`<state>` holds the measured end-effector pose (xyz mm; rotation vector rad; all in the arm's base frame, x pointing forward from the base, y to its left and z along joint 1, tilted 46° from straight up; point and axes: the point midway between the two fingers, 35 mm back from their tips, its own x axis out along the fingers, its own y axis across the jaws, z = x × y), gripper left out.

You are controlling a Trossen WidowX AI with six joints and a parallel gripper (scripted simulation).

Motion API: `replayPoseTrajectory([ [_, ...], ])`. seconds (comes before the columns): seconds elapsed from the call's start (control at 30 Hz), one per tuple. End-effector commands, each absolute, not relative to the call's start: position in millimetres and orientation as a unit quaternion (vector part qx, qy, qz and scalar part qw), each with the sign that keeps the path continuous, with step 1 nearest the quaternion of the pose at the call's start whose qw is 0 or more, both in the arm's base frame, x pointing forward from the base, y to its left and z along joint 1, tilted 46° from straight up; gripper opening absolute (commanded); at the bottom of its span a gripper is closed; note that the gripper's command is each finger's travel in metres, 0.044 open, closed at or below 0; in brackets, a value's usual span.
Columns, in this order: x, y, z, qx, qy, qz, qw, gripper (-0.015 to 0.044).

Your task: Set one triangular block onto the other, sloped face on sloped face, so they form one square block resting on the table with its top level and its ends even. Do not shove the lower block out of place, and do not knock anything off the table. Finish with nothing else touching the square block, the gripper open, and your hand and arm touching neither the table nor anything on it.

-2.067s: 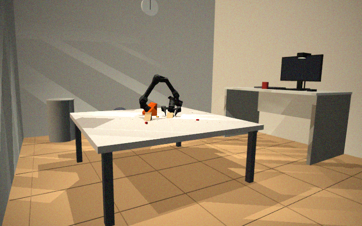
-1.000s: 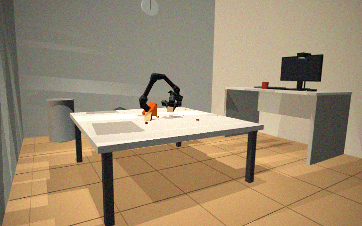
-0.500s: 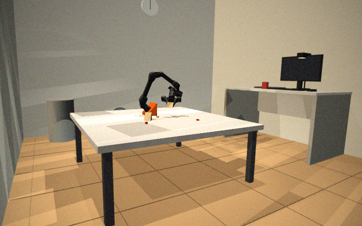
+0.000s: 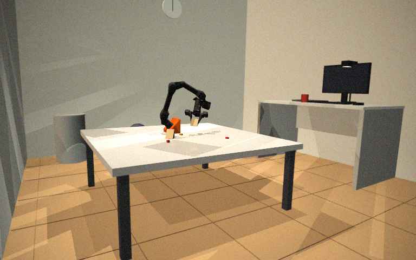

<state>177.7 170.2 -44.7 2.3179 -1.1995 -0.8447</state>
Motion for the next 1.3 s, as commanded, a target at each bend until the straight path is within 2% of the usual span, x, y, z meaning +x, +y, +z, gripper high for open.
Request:
replayPoseTrajectory([
  [0.0, 180, 170, -40, 0.803, -0.442, -0.362, 0.169, 0.0],
  [0.43, 192, 177, -31, 0.731, -0.426, -0.527, 0.077, 0.0],
  [0.77, 194, 177, -28, 0.73, -0.425, -0.53, 0.075, 0.0],
  [1.27, 228, 166, 11, 0.738, -0.407, -0.535, 0.064, 0.0],
])
